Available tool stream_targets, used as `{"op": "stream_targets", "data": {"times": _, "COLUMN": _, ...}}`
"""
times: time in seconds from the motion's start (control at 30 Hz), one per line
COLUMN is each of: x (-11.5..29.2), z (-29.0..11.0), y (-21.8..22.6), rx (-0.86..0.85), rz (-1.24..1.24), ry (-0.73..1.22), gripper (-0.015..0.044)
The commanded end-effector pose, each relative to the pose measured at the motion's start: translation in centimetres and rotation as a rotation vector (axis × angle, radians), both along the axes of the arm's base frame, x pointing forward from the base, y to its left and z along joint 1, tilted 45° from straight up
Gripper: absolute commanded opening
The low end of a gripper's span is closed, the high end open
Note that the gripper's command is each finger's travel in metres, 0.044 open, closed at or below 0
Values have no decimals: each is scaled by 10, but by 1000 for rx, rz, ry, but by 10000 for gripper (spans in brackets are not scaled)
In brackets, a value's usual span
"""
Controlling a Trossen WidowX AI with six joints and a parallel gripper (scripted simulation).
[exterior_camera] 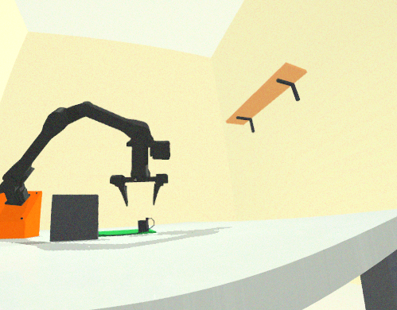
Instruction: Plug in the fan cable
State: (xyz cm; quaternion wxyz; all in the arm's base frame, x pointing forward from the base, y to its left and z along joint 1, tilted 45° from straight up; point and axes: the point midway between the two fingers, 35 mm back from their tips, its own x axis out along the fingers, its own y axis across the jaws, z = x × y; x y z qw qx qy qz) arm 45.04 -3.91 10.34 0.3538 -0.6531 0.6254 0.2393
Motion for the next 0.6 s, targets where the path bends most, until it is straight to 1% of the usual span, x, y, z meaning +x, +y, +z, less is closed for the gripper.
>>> {"op": "stream_targets", "data": {"times": 0.0, "x": 0, "z": 4, "y": 21, "rx": 29, "rz": -355, "ry": -307, "gripper": 440}}
{"op": "stream_targets", "data": {"times": 0.2, "x": -2, "z": 12, "y": 43, "rx": 69, "rz": -730, "ry": -649, "gripper": 440}}
{"op": "stream_targets", "data": {"times": 0.57, "x": -6, "z": 20, "y": 66, "rx": 110, "rz": -1064, "ry": -972, "gripper": 440}}
